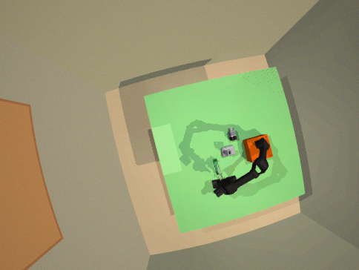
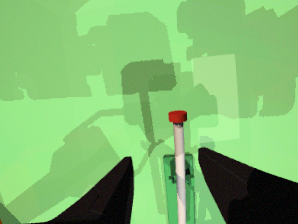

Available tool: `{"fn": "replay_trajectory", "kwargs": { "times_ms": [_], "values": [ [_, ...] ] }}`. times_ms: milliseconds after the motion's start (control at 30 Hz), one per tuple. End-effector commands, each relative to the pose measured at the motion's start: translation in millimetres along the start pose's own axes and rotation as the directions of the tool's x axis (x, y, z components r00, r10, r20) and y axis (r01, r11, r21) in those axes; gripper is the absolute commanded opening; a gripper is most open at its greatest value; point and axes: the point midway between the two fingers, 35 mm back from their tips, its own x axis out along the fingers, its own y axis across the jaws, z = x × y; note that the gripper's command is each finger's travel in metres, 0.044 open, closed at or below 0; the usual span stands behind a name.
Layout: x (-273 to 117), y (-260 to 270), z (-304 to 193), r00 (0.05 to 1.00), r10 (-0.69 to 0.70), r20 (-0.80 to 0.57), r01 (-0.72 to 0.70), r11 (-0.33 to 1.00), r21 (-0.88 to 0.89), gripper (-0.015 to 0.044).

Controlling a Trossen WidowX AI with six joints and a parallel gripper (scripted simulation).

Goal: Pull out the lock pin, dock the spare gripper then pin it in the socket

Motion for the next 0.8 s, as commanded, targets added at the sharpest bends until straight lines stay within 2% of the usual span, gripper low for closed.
{"fn": "replay_trajectory", "kwargs": {
  "times_ms": [0, 100, 267, 333, 467, 767],
  "values": [
    [-10.7, 1.1, 1.7, 1.0, -0.001, 0.0, 0.001, 1.0, 0.0, 0.02],
    [-17.0, 2.2, 2.5, 1.0, 0.003, -0.001, -0.003, 1.0, -0.001, 0.02],
    [-8.5, 1.5, 1.1, 1.0, 0.005, -0.002, -0.005, 1.0, -0.001, 0.0331],
    [-17.7, 0.6, -5.5, 1.0, -0.011, -0.009, 0.011, 1.0, -0.001, 0.0279],
    [-67.9, 0.5, -44.7, 0.994, -0.096, -0.053, 0.096, 0.995, 0.005, 0.018],
    [-76.4, 1.5, -51.8, 0.992, -0.11, -0.062, 0.111, 0.994, 0.006, 0.018]
  ]
}}
